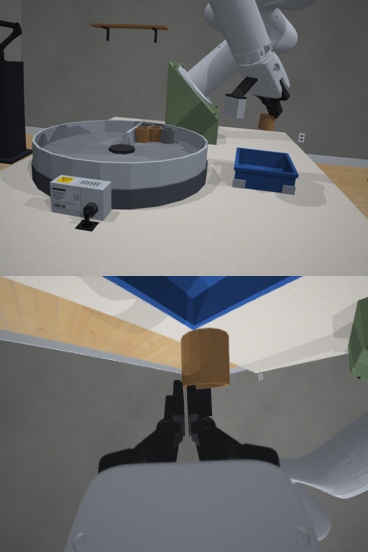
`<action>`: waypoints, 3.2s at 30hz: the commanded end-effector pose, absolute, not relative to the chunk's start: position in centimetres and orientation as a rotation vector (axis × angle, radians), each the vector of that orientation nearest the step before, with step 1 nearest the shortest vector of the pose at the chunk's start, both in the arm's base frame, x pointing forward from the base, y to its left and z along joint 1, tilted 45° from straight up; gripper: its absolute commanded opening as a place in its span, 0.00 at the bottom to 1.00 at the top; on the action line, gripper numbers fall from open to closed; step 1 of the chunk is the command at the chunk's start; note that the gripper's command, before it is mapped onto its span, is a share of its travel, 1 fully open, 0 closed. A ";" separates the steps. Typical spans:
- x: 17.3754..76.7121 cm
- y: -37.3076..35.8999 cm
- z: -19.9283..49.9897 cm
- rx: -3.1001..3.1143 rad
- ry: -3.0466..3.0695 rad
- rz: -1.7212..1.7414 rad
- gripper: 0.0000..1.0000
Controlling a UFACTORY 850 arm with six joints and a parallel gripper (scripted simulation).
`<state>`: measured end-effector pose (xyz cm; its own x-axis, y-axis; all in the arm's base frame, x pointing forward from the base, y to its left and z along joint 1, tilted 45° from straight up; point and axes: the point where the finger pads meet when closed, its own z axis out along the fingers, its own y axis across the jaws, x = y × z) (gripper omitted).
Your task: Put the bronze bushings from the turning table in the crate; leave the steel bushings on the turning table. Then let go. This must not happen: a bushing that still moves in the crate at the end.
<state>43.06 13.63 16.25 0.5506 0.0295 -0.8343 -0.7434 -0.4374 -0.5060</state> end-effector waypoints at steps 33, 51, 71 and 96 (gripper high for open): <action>43.8 18.9 11.8 -1.818 0.590 0.999 0.00; 43.8 19.1 11.5 -1.818 0.590 0.999 0.00; 43.9 20.5 10.1 -1.818 0.590 0.999 0.00; 44.1 22.1 8.6 -1.819 0.590 0.999 0.00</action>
<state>44.00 22.08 8.55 0.5498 0.0278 -0.8348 -0.7441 -0.4377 -0.5047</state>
